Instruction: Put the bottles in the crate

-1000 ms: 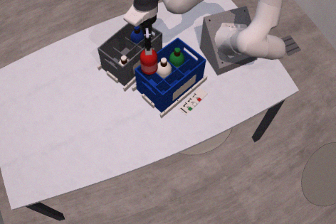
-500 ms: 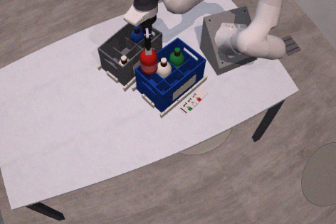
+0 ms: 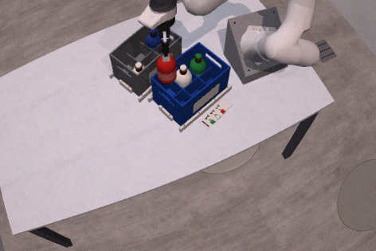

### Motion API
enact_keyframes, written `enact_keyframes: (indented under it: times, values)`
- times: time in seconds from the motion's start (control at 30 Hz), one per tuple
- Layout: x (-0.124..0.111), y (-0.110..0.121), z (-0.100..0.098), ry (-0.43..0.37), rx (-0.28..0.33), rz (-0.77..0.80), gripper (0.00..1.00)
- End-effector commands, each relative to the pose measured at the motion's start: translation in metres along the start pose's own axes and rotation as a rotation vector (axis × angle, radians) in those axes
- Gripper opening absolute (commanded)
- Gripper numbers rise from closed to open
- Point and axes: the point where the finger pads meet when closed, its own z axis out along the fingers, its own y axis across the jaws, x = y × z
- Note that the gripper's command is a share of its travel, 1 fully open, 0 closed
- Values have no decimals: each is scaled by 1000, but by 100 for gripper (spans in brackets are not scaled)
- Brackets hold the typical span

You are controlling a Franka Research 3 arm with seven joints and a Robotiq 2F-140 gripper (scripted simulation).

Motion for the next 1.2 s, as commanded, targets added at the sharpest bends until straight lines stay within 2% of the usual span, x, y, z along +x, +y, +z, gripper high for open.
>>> enact_keyframes:
  times: [0.0, 1.17]
  values:
    - [3, 1, -4, 11, 3, 9, 0]
    - [5, 1, 23, 11, 3, 9, 0]
